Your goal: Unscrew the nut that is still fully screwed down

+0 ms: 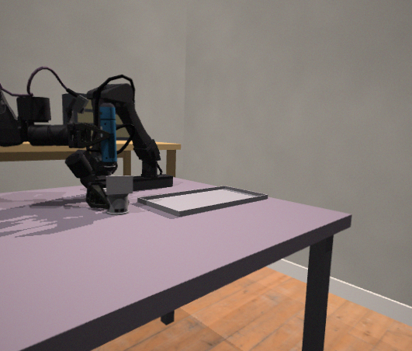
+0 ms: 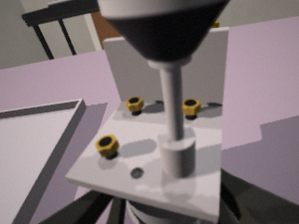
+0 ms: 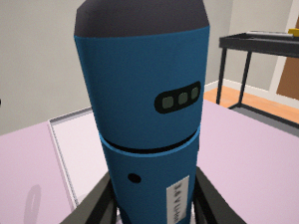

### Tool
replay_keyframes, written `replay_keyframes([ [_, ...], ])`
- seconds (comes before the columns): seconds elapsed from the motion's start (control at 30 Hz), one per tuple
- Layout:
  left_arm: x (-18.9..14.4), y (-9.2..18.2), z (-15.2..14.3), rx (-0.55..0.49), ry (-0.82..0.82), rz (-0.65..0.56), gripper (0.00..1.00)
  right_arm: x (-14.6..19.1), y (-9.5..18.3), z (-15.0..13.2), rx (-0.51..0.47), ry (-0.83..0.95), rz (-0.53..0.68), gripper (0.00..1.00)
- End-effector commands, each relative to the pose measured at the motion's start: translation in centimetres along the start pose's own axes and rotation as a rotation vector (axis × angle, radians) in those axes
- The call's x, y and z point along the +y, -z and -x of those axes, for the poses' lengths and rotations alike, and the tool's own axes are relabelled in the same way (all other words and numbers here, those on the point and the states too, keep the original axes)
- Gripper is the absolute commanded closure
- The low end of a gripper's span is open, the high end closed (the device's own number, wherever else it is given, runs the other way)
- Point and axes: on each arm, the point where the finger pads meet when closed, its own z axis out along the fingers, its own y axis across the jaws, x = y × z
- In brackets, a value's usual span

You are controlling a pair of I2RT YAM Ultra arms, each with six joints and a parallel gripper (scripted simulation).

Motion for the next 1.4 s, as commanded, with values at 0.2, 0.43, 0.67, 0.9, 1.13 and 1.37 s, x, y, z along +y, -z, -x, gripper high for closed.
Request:
replay_keyframes([
  [0.2, -0.1, 0.0, 0.2, -0.004, -0.001, 0.002, 0.41, -0.2, -0.7, 4.0, -0.089, -0.008, 0.0, 0.58],
  [0.43, -0.1, 0.0, 0.2, -0.004, -0.001, 0.002, 0.41, -0.2, -0.6, 4.4, -0.104, -0.009, 0.0, 0.58],
  [0.67, -0.1, 0.0, 0.2, -0.004, -0.001, 0.002, 0.41, -0.2, -0.6, 4.6, -0.096, -0.008, -0.001, 0.58],
  [0.9, -0.1, 0.0, 0.2, -0.004, -0.001, 0.002, 0.41, -0.2, -0.6, 5.1, -0.104, -0.009, -0.001, 0.58],
  [1.13, -0.1, 0.0, 0.2, -0.004, -0.001, 0.002, 0.41, -0.2, -0.6, 5.3, -0.104, -0.009, -0.001, 0.58],
  [1.37, -0.1, 0.0, 0.2, -0.004, -0.001, 0.002, 0.41, -0.2, -0.6, 5.6, -0.104, -0.009, -0.001, 0.58],
])
